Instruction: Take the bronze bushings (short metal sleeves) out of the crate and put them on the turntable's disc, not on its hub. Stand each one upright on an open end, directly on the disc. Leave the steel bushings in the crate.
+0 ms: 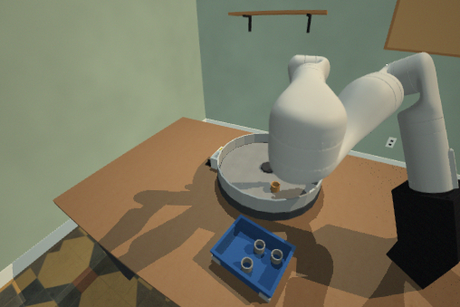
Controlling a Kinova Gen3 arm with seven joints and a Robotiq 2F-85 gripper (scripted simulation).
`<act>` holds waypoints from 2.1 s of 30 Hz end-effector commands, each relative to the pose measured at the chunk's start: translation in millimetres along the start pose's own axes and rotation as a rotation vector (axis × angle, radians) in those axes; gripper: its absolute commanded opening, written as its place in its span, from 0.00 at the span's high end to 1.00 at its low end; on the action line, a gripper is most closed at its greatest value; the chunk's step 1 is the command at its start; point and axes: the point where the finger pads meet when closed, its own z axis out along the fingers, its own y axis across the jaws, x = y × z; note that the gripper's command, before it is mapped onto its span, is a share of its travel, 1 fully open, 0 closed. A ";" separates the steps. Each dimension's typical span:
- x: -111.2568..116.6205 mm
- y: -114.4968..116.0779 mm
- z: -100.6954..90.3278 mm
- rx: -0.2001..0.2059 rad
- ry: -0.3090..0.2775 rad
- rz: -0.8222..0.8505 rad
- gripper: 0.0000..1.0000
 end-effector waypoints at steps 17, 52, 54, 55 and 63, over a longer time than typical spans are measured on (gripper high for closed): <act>0.6 -1.8 -64.8 0.006 -0.003 0.001 0.00; 1.6 -3.8 -68.2 0.014 0.001 0.003 0.00; 1.6 -3.8 -68.2 0.014 0.001 0.003 0.00; 1.6 -3.8 -68.2 0.014 0.001 0.003 0.00; 1.6 -3.8 -68.2 0.014 0.001 0.003 0.00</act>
